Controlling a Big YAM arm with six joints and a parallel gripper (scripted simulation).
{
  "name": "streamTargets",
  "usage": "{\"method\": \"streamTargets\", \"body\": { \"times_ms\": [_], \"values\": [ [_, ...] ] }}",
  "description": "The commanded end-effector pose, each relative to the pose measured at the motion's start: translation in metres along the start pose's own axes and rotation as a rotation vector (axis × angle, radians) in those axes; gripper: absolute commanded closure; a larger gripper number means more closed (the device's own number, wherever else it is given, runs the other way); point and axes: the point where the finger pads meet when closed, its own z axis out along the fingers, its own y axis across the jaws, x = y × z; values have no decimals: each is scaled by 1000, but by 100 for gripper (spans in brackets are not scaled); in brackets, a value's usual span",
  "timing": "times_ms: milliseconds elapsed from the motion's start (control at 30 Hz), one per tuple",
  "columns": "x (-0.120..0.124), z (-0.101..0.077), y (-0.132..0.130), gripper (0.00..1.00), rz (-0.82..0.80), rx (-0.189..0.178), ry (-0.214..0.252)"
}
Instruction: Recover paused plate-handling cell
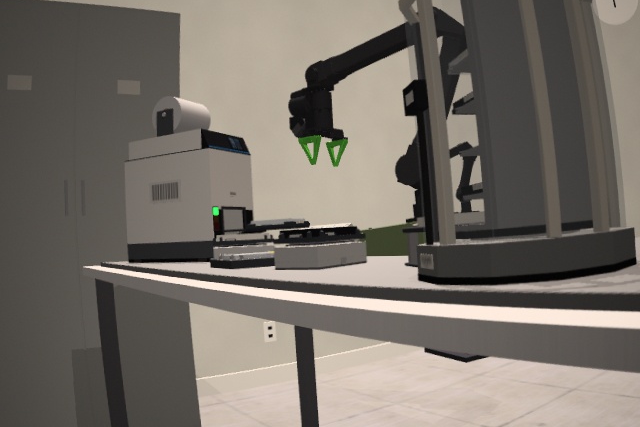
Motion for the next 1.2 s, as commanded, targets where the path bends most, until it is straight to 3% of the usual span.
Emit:
{"method": "streamTargets", "body": {
  "times_ms": [0, 1167],
  "values": [
    [7, 3, -10, 0, -10, 0, 16],
    [7, 3, -6, 0, 720, 6, 14]
  ]
}}
